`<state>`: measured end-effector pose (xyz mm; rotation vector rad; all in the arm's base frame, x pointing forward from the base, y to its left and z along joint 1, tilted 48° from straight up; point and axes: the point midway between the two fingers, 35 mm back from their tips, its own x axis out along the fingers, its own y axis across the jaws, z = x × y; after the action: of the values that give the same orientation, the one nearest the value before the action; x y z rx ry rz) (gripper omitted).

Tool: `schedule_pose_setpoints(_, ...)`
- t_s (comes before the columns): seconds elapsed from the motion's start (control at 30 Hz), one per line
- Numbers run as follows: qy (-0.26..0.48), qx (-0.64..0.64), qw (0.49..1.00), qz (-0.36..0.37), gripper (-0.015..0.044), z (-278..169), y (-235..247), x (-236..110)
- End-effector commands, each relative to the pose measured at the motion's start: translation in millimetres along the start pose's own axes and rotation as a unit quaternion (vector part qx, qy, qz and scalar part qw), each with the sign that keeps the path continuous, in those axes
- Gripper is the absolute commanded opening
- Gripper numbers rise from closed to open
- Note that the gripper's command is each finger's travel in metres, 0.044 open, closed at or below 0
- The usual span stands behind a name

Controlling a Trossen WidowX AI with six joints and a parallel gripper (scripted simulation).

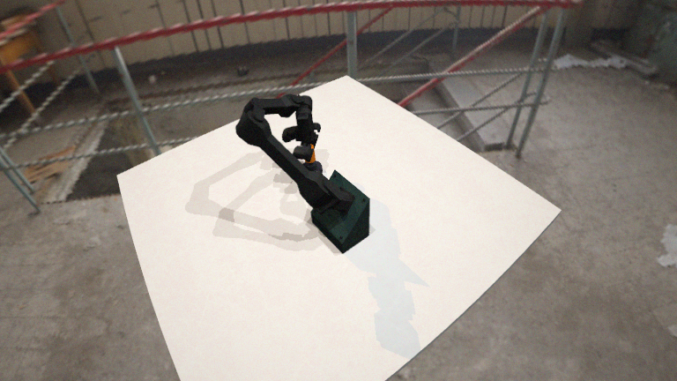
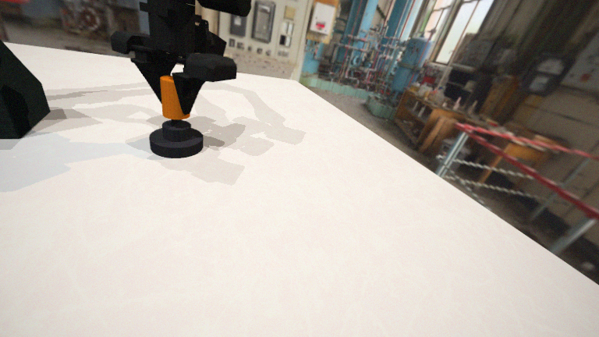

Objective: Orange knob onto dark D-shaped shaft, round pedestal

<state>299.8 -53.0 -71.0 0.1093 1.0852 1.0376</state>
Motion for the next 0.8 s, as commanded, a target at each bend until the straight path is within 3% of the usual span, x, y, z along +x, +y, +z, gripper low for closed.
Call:
schedule_pose_setpoints(0.0,-0.001,0.002,1.0,0.001,0.0,0.2,1.6,0.6)
schedule_pose_setpoints(0.47,-0.001,0.002,1.0,0.001,0.0,1.0,2.2,-4.4)
schedule_pose_setpoints(0.77,-0.001,-0.103,0.995,0.001,0.0,1.8,-1.2,-2.7)
